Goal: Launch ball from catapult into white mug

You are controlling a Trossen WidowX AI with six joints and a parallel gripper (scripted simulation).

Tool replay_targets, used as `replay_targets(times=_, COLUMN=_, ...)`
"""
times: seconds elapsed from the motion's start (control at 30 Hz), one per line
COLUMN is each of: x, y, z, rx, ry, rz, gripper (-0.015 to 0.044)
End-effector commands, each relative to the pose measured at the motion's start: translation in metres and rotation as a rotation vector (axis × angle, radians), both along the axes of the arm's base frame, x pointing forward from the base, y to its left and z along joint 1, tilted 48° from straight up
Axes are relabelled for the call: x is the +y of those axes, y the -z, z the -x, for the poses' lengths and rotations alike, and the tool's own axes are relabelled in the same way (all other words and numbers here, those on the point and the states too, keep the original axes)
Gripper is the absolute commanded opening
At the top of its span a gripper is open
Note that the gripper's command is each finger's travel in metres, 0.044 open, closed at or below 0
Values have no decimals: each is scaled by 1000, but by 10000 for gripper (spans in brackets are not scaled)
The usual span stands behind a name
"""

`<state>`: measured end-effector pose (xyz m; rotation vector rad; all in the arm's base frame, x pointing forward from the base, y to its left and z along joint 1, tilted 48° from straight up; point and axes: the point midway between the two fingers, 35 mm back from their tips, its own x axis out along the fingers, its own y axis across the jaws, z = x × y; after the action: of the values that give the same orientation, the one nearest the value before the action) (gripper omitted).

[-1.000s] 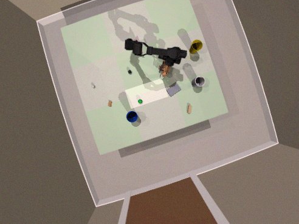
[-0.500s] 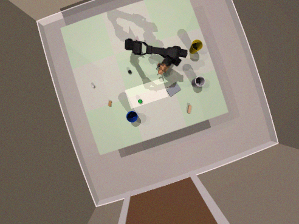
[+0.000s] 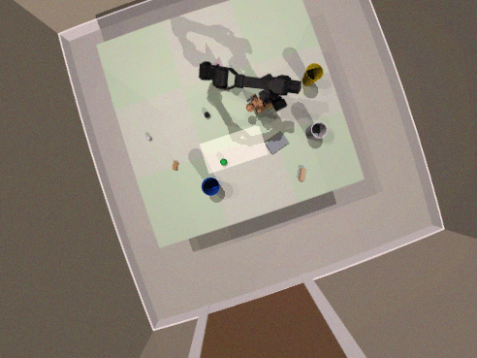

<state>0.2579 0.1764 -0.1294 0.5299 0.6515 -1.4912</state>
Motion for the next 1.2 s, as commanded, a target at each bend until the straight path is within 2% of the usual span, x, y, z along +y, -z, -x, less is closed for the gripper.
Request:
replay_targets(times=0.0, x=4, y=2, z=-9, rx=-88, ry=69, rz=1, gripper=0)
replay_targets(times=1.17, x=-27, y=31, z=-13, rx=-90, ry=70, rz=3, gripper=0)
